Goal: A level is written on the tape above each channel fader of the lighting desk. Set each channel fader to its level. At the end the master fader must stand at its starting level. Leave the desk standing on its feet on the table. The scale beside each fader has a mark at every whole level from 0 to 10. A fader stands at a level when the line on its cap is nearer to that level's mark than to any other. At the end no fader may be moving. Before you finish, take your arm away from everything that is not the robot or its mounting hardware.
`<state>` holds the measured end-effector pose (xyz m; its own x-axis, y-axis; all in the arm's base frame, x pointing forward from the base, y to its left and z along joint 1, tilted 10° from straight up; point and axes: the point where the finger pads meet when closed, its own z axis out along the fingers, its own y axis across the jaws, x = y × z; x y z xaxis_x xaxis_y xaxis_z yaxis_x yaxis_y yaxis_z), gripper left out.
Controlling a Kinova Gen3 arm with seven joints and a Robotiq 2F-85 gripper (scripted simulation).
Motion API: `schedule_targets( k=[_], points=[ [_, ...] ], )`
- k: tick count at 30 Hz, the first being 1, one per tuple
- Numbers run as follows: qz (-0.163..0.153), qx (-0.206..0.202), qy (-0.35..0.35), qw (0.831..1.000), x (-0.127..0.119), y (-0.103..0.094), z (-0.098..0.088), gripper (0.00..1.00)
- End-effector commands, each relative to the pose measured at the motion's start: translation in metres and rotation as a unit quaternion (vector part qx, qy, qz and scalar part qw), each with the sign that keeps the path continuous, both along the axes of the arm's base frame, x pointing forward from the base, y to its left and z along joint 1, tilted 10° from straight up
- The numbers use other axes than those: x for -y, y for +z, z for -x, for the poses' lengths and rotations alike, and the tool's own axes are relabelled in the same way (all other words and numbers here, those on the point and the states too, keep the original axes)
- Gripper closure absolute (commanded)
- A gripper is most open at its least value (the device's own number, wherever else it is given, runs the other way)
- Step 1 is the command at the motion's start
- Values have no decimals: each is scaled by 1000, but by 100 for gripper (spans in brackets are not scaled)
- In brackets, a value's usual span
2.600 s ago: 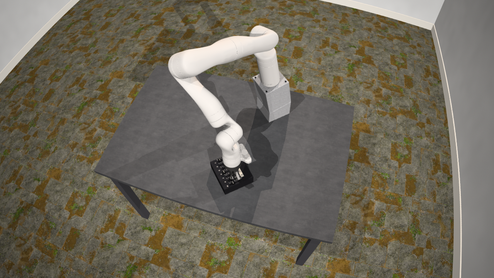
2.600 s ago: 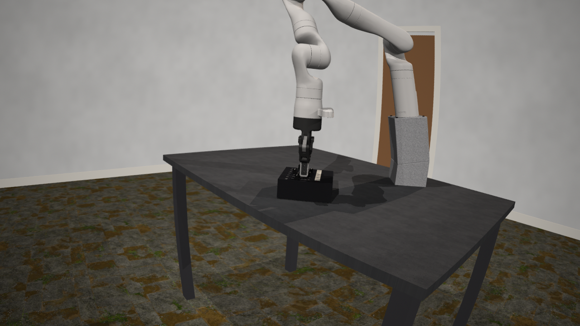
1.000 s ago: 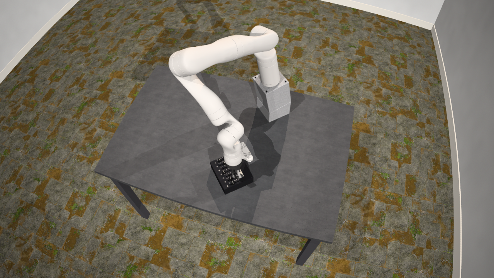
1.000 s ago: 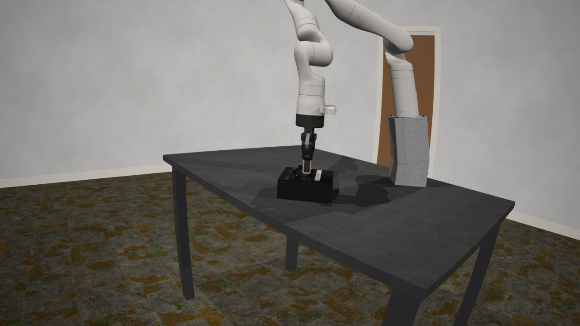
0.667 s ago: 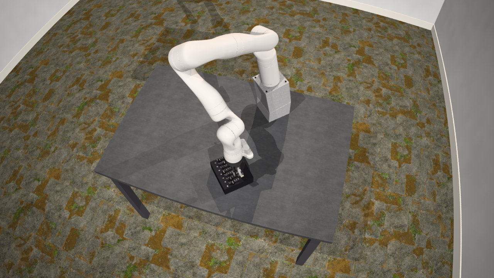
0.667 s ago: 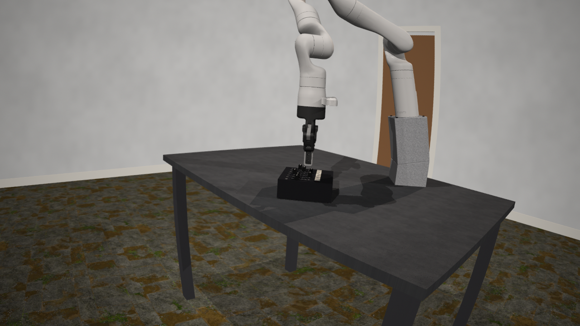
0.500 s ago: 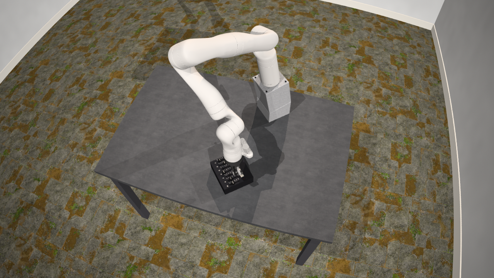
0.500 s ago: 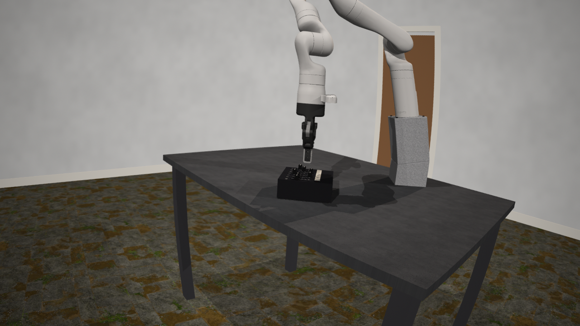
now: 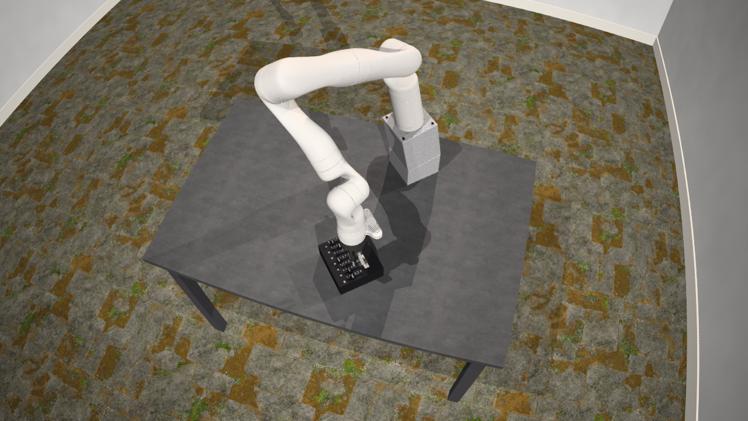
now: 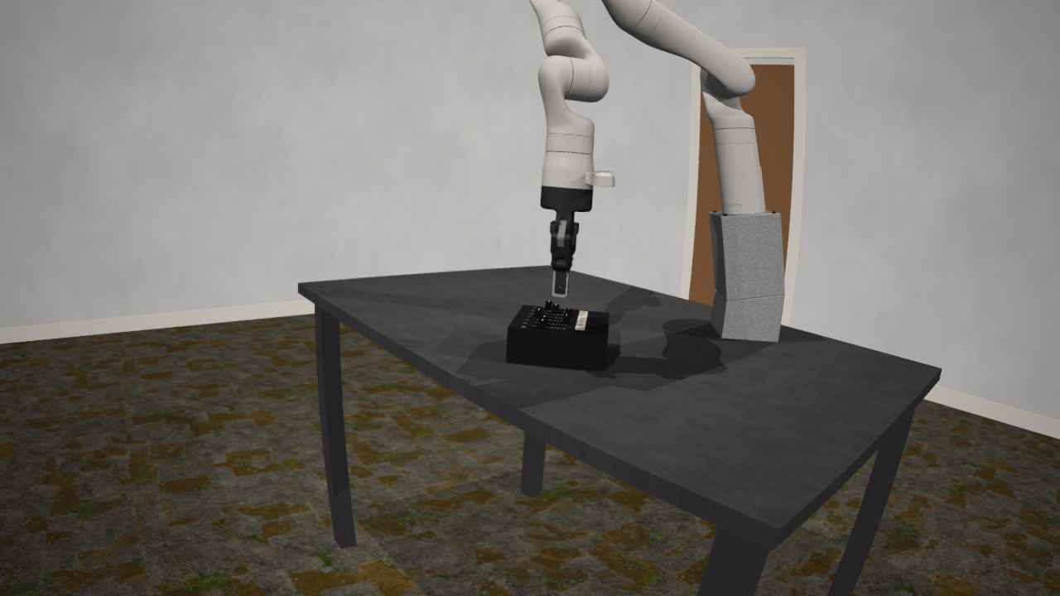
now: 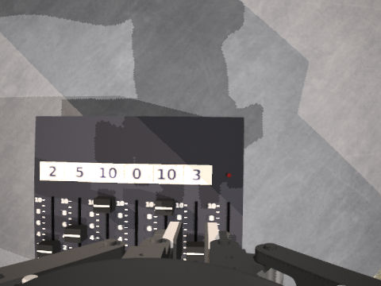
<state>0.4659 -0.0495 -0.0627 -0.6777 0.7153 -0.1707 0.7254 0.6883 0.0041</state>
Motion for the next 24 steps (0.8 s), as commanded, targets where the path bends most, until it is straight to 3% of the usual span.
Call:
schedule_targets(
  k=[1, 6, 19, 24],
  points=[
    [0, 1, 0, 1000, 0, 3, -1, 0],
    [0, 1, 0, 1000, -1, 10, 0, 0],
    [0, 1, 0, 1000, -8, 66, 7, 0],
    [0, 1, 0, 1000, -9, 74, 8, 0]
  ],
)
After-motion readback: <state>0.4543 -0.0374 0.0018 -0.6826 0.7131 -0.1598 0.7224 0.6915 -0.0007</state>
